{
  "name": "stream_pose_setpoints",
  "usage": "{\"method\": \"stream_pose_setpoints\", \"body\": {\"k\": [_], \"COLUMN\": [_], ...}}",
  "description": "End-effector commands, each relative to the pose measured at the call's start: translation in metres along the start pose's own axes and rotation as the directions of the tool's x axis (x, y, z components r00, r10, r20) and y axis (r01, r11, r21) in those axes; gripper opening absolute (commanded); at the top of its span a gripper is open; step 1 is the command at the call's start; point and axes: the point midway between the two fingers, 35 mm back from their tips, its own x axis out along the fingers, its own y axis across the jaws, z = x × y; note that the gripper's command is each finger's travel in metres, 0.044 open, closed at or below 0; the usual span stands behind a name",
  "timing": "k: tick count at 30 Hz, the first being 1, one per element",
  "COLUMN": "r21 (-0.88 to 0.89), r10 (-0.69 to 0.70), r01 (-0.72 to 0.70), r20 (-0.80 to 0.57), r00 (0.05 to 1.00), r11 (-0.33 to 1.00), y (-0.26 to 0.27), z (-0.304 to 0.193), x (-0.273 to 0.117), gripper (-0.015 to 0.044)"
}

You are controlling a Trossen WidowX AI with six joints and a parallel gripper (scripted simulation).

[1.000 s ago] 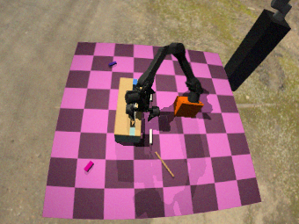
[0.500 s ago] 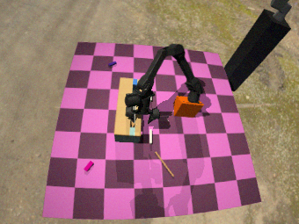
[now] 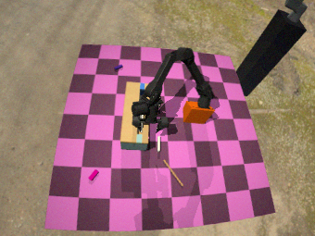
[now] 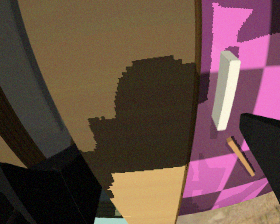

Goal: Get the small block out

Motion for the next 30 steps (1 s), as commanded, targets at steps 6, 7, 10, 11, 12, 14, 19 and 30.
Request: {"method": "stream_pose_setpoints", "body": {"k": [6,7,10,11,12,14,19,30], "r21": [0.008,0.008,0.007,0.006,0.005,0.004,-0.004,-0.547], "r10": [-0.002,-0.002,-0.001,-0.001,0.0,0.0,0.016,0.103], "r01": [0.002,0.002,0.001,0.001,0.0,0.0,-0.016,-0.055], "r20": [-0.004,-0.004,-0.004,-0.004,-0.003,-0.002,-0.004,0.057], "r00": [1.0,1.0,1.0,1.0,1.0,1.0,1.0,0.993], "r11": [1.0,1.0,1.0,1.0,1.0,1.0,1.0,0.835], "y": [0.001,0.001,0.002,0.002,0.003,0.002,0.004,-0.007], "z": [-0.011,-0.012,-0.016,-0.019,-0.022,-0.027,-0.028,-0.052], "x": [0.005,0.005,-0.008,-0.017,-0.028,-0.049,-0.049,-0.064], "gripper": [0.04,0.04,0.04,0.04,0.04,0.04,0.04,0.0285]}}
